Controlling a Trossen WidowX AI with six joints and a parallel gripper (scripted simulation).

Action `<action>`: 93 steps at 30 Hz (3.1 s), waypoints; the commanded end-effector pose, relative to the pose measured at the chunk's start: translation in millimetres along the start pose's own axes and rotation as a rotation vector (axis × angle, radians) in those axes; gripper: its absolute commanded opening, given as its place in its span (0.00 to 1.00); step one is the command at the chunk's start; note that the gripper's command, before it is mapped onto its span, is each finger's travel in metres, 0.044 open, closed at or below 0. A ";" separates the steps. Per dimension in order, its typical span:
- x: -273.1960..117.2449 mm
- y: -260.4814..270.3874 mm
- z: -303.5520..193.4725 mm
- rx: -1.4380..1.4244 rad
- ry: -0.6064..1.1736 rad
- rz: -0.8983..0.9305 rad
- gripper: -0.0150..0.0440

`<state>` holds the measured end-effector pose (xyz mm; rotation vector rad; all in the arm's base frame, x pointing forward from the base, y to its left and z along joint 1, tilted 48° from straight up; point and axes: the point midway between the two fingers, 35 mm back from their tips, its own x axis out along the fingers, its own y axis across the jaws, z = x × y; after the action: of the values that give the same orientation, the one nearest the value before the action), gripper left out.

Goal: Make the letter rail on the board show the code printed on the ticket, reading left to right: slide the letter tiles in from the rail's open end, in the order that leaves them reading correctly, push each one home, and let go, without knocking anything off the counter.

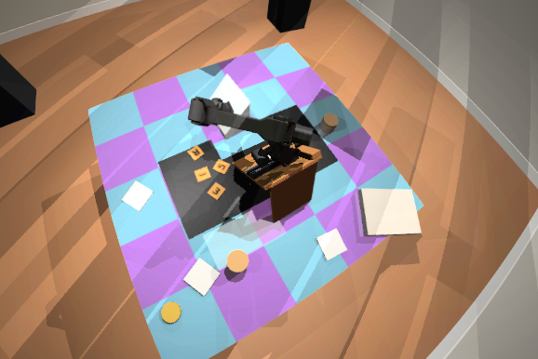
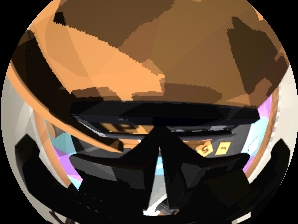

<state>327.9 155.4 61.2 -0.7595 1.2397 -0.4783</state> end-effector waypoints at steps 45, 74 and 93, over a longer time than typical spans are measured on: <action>-19.4 5.3 -19.9 0.005 0.001 0.001 0.25; -163.6 -54.4 -84.2 -1.596 -0.688 -0.065 1.00; -163.6 -54.4 -84.2 -1.596 -0.688 -0.065 1.00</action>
<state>207.3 212.4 199.9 -2.0510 0.7302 0.8448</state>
